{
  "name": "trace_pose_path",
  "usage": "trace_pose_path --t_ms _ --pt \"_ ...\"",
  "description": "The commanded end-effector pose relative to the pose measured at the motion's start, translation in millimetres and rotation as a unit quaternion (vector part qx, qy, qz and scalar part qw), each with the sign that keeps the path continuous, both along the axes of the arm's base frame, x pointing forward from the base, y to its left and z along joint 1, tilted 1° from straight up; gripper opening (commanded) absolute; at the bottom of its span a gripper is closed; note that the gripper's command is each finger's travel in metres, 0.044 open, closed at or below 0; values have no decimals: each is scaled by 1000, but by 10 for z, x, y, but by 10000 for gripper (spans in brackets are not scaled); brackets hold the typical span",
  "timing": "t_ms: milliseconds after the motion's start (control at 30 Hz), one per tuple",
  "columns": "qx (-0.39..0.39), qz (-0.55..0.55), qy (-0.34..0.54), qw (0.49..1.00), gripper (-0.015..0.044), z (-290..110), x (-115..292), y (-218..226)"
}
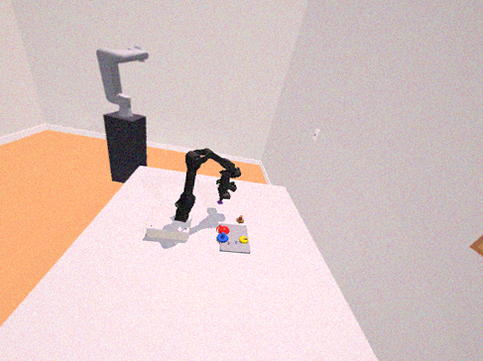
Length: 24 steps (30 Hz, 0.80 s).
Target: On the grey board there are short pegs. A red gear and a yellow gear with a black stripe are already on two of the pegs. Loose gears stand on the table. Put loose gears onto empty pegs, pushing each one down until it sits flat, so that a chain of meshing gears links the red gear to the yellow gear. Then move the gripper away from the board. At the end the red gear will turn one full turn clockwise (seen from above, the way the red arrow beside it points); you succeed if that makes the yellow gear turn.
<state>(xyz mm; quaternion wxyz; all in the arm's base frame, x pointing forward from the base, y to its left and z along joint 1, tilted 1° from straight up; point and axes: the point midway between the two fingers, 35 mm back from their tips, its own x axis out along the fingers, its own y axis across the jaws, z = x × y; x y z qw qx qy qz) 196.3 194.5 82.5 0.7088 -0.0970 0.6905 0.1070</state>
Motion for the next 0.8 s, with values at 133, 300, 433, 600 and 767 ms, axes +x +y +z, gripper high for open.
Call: trace_pose_path --t_ms 133,300,433,600,767 --pt "8 0 -5 1000 0 228 9 16" --pt "6 -1 -5 1000 0 353 0 -3" --pt "4 -1 -5 1000 0 452 -10 -21" --pt "2 -2 -5 1000 0 577 -27 -48" --pt "1 -2 -6 1000 0 684 -45 -75"
